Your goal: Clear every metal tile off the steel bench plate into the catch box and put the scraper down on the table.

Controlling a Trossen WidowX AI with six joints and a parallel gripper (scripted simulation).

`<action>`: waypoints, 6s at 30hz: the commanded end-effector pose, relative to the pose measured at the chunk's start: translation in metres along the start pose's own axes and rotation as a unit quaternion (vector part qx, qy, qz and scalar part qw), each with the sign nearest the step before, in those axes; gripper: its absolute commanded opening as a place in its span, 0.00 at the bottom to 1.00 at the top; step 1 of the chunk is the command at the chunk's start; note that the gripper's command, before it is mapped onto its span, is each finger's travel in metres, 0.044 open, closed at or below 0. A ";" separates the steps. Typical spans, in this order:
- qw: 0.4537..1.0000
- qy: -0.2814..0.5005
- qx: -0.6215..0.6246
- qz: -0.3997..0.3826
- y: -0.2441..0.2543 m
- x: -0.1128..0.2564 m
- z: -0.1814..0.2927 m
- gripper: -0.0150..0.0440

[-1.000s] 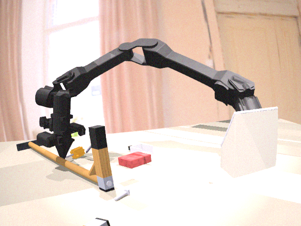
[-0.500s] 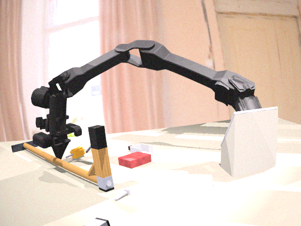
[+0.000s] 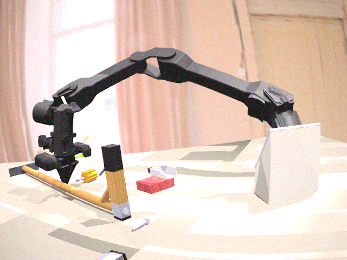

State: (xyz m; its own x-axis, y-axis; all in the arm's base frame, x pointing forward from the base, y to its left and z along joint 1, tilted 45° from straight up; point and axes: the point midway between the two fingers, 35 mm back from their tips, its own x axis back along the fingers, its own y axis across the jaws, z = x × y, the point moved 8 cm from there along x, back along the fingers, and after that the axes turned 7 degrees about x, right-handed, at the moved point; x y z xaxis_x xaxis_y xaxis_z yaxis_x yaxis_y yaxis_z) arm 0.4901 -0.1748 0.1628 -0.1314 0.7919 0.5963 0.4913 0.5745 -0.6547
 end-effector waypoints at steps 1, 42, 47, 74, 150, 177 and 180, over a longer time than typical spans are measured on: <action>1.000 -0.004 -0.005 -0.001 0.000 0.014 -0.005 0.25; 0.998 0.001 0.060 -0.015 -0.041 0.149 -0.006 0.25; 0.998 0.002 0.060 -0.016 -0.040 0.142 -0.006 0.25; 0.998 0.003 0.056 -0.018 -0.035 0.083 -0.003 0.25; 0.999 -0.003 0.052 -0.014 -0.007 -0.002 0.004 0.25; 0.999 -0.003 0.051 -0.015 0.017 -0.004 -0.006 0.25; 0.999 -0.003 0.050 -0.015 0.020 -0.004 -0.006 0.25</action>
State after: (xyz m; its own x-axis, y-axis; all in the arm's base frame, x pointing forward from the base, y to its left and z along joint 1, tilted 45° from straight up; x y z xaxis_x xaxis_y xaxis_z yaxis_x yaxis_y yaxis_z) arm 0.5023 -0.1708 0.1558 -0.1493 0.7790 0.6089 0.3986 0.6110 -0.6840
